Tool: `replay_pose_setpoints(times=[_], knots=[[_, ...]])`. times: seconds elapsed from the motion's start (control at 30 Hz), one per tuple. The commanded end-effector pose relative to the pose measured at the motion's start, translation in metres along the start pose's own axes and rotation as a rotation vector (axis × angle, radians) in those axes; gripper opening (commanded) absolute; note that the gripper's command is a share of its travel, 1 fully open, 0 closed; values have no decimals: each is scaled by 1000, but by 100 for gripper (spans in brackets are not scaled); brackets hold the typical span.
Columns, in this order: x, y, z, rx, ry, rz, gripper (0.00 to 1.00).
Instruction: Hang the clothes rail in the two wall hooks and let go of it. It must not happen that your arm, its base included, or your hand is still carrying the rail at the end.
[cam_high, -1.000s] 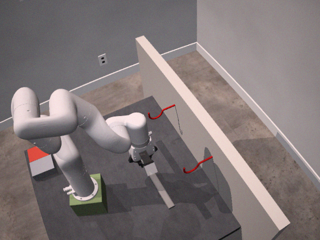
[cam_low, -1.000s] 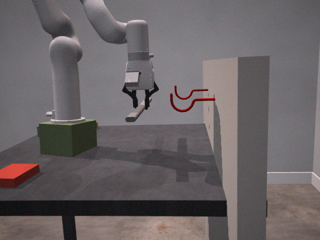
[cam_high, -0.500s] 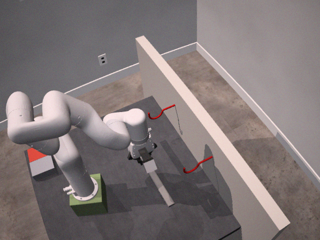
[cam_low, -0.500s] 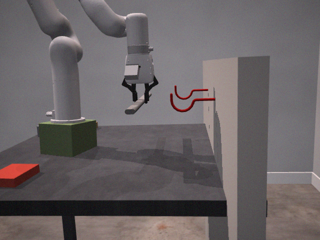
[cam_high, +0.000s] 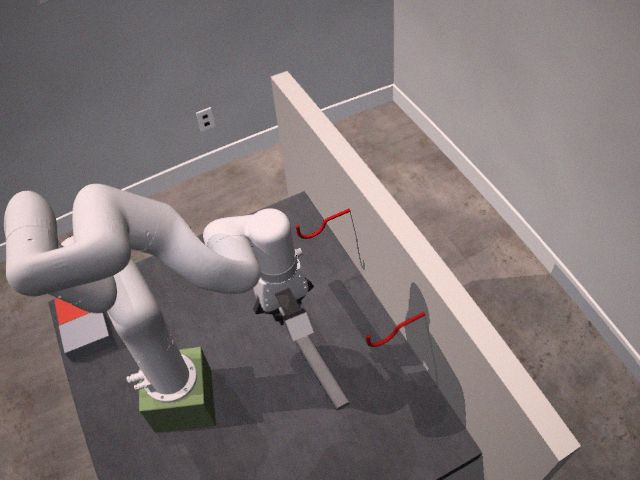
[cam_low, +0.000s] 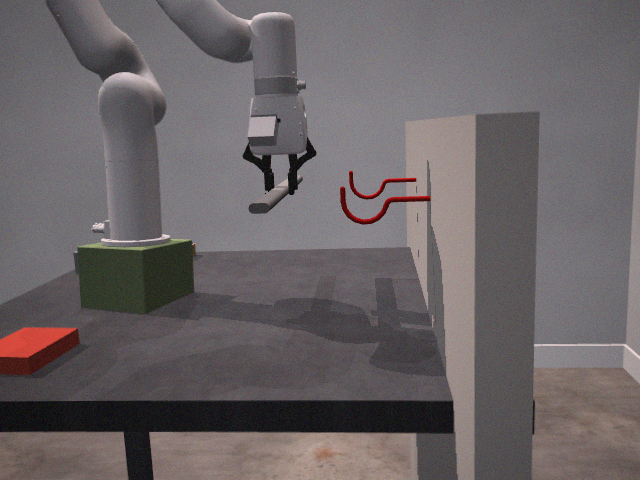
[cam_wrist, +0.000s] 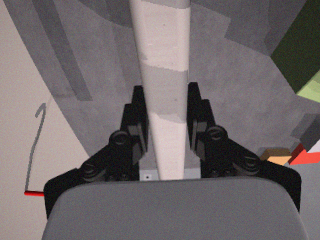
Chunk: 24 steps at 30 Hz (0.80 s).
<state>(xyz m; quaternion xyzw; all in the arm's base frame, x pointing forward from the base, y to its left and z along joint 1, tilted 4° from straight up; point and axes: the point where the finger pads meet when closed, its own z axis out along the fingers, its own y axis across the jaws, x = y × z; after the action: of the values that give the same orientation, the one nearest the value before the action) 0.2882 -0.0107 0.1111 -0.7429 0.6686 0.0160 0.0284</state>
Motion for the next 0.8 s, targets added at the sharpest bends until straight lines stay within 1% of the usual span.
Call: replay_pose_setpoints(times=[0.0,0.07,0.57,0.63,0.77], knots=[[0,-1,-10,4,1,0,0],[0,-1,-10,4,1,0,0],[0,-1,-35,4,1,0,0],[0,-1,-35,4,1,0,0],[0,-1,-42,4,1,0,0]])
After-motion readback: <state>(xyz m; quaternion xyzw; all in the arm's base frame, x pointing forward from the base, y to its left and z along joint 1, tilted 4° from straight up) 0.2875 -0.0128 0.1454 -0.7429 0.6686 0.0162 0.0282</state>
